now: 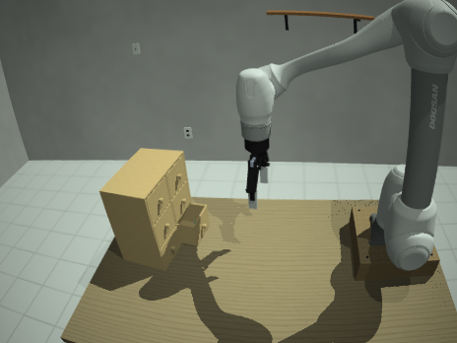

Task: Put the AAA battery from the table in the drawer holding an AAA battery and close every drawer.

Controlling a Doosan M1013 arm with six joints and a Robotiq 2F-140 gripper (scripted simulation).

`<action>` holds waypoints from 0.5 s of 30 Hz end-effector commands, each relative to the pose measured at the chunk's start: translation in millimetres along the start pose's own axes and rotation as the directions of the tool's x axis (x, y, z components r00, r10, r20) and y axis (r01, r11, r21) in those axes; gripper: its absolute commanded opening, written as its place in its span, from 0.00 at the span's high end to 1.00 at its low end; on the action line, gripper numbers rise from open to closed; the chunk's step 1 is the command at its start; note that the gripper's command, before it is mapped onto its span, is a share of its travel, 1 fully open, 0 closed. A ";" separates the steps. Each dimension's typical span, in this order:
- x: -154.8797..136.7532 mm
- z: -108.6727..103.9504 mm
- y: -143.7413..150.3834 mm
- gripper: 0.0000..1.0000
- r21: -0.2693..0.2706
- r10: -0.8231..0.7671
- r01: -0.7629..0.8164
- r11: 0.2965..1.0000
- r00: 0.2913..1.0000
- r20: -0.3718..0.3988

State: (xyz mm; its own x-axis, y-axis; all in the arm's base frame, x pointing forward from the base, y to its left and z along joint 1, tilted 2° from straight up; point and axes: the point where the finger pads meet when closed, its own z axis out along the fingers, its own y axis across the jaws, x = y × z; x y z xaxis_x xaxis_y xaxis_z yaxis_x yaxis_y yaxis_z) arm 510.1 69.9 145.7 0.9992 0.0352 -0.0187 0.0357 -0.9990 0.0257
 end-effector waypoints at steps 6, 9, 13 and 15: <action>-27.6 -17.9 7.2 0.00 0.002 -0.006 0.006 1.000 1.000 0.003; -26.5 -16.8 7.2 0.00 0.002 -0.006 0.006 1.000 1.000 -0.010; -22.6 -12.8 7.2 0.00 0.002 -0.006 0.006 1.000 0.998 -0.058; -19.2 -9.6 7.1 0.00 0.002 -0.006 0.006 1.000 0.995 -0.098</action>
State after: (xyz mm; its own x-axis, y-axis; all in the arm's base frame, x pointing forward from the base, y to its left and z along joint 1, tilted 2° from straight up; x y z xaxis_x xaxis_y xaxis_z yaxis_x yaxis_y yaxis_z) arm 488.7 63.2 159.9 0.9990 0.0358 0.0249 0.0352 -0.9991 0.0235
